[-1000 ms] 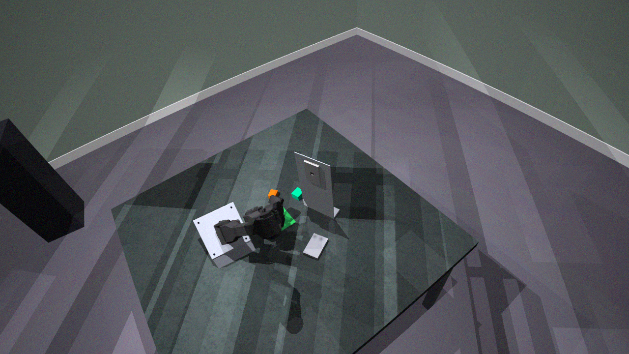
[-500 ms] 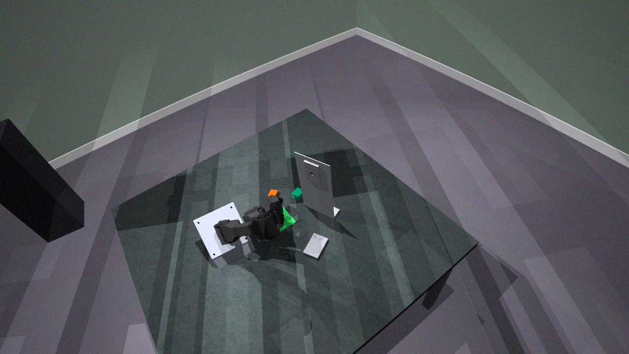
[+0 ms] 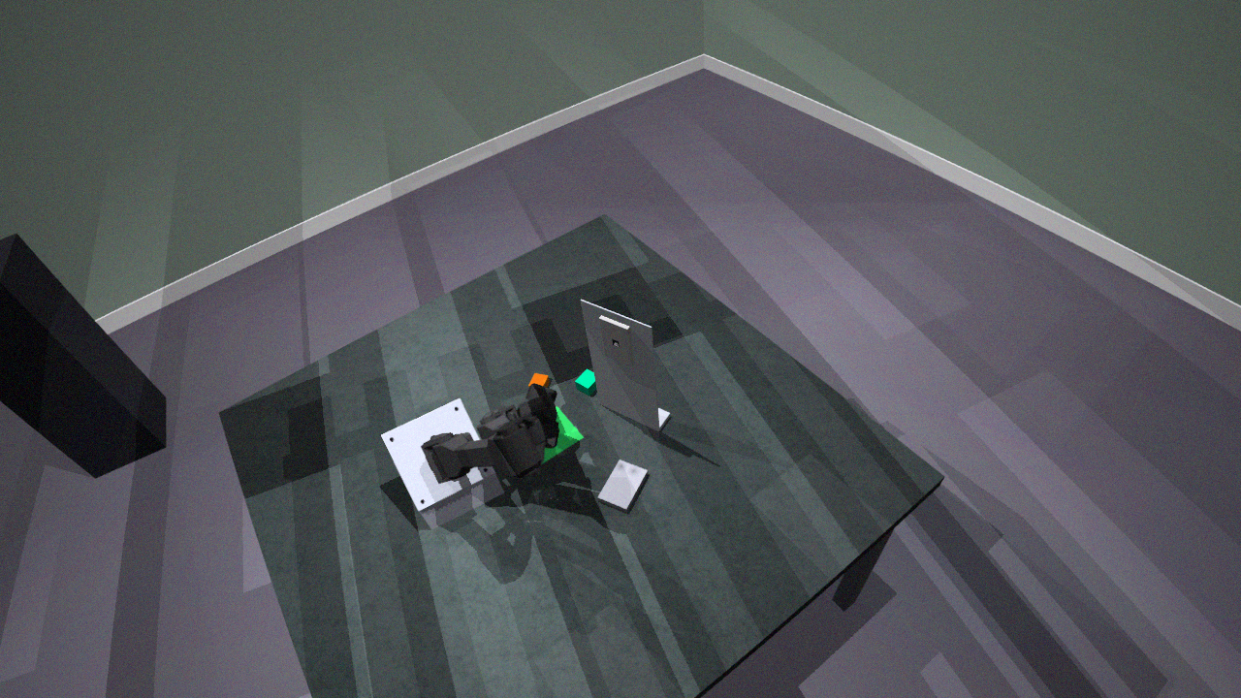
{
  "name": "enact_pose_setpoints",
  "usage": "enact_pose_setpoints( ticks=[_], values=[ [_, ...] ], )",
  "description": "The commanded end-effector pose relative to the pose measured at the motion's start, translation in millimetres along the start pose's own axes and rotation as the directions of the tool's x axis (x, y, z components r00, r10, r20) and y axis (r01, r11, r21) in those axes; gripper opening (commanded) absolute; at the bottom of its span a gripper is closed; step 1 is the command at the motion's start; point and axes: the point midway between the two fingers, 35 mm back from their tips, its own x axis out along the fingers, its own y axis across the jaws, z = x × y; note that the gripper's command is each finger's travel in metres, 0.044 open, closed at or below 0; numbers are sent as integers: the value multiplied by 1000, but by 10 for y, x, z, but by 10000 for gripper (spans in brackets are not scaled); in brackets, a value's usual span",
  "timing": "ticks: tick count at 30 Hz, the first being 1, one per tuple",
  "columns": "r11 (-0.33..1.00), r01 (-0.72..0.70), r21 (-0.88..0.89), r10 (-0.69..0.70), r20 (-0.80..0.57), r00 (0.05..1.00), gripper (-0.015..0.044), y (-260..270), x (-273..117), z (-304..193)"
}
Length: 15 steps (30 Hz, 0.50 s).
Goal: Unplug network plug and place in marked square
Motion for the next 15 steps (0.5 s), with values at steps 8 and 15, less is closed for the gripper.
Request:
enact_pose_setpoints(
  ticks=[8, 15],
  values=[
    [1000, -4, 4, 4, 6, 1000, 156, 12, -76, 8],
    [1000, -4, 3, 4, 6, 1000, 156, 12, -116, 2]
  ],
)
